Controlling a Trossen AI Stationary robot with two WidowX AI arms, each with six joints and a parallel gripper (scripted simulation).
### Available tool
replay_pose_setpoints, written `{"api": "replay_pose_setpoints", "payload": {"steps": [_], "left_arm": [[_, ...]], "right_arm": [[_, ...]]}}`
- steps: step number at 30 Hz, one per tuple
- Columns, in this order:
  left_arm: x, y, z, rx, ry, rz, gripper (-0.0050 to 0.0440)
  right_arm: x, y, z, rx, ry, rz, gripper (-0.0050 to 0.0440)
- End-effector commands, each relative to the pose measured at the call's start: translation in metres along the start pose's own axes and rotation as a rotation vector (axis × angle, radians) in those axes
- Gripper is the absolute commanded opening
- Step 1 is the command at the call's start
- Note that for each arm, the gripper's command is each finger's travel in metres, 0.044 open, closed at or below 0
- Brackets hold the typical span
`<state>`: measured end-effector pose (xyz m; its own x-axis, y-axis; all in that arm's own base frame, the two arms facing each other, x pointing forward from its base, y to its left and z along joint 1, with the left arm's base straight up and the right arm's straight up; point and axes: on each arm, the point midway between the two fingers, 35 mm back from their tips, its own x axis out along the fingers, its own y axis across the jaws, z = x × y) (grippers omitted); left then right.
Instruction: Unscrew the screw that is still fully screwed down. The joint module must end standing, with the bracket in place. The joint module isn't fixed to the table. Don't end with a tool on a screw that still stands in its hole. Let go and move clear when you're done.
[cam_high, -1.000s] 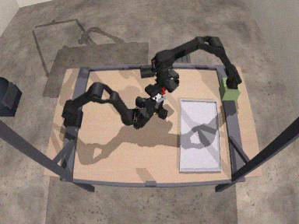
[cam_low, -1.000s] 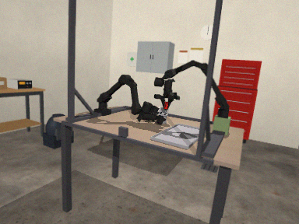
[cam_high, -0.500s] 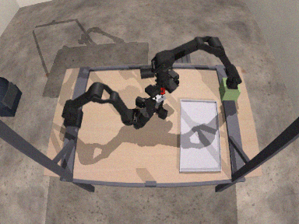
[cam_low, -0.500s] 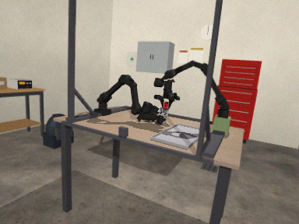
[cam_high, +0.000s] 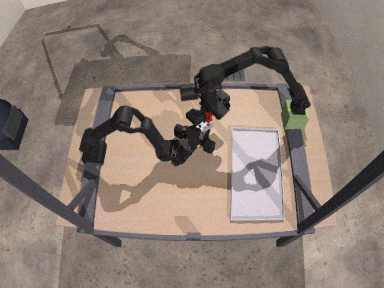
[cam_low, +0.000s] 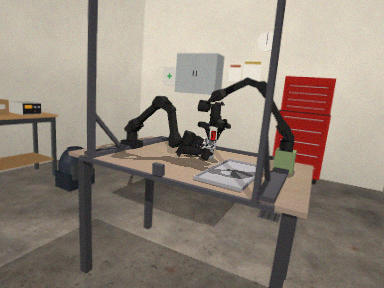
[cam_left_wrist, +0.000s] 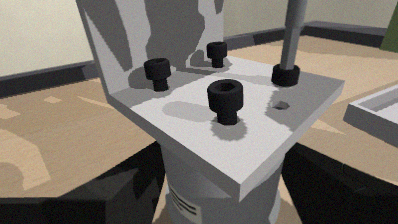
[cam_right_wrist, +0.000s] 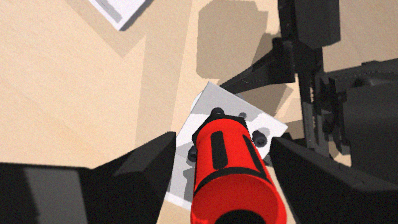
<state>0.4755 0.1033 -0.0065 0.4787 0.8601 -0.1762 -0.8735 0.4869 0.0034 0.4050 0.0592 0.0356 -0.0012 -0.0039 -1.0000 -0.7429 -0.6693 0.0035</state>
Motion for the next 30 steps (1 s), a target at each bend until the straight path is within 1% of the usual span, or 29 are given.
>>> {"api": "replay_pose_setpoints", "payload": {"steps": [1,15,16,19,30], "left_arm": [[0.0016,-0.003,0.0112,-0.025,-0.013,-0.001,0.0245],[0.0016,-0.003,0.0112,-0.025,-0.013,-0.001,0.0245],[0.0016,-0.003,0.0112,-0.025,-0.013,-0.001,0.0245],[0.0016,-0.003,0.0112,-0.025,-0.013,-0.001,0.0245],[0.0016,-0.003,0.0112,-0.025,-0.013,-0.001,0.0245]], "right_arm": [[-0.0132,-0.0036,-0.0037,-0.001,0.02,-0.033,0.025],[-0.0132,-0.0036,-0.0037,-0.001,0.02,-0.033,0.025],[-0.0092,-0.0009,-0.0021,0.07,0.012,-0.022,0.025],[-0.0097,-0.0019,-0.0028,0.259,0.012,-0.025,0.025],[-0.0091,-0.0033,-0.0037,0.729,0.008,-0.03,0.025]]}}
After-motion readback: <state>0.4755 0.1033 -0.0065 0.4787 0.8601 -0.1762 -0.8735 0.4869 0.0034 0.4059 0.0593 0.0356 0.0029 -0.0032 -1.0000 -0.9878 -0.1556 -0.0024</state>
